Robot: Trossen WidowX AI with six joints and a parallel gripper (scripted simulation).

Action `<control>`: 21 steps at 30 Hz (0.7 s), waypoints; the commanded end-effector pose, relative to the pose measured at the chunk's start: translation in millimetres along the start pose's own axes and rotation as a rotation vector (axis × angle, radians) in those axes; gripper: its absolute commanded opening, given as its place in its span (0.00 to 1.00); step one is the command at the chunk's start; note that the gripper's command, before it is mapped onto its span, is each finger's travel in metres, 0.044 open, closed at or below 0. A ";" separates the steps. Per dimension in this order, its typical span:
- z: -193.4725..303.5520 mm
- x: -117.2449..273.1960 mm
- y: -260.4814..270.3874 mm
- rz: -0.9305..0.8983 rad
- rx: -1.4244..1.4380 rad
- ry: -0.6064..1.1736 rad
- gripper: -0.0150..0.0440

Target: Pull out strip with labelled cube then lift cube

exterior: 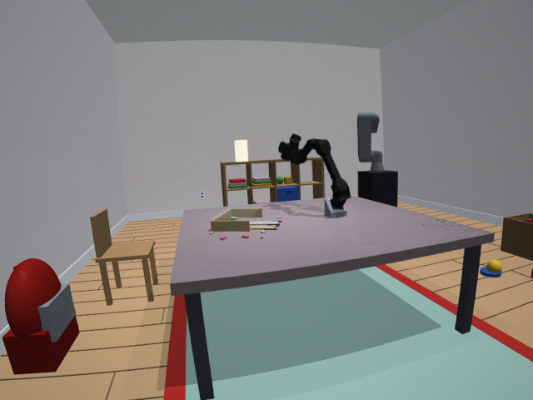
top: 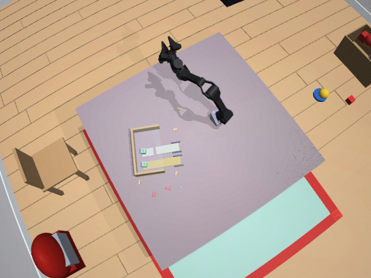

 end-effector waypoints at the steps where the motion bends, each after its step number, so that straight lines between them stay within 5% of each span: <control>1: -1.9 1.1 -0.2 -0.006 -0.004 -0.007 0.93; 10: -83.5 76.6 -6.6 -0.383 -0.197 -0.319 0.93; 21: -133.0 224.7 -9.4 -1.029 -0.440 -0.502 0.93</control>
Point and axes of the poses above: the point midway between the two fingers, 35 mm back from their tips, its own x axis back along the fingers, its own y axis across the jaws, z = x × y, the point moved 5 cm from there along x, back along the fingers
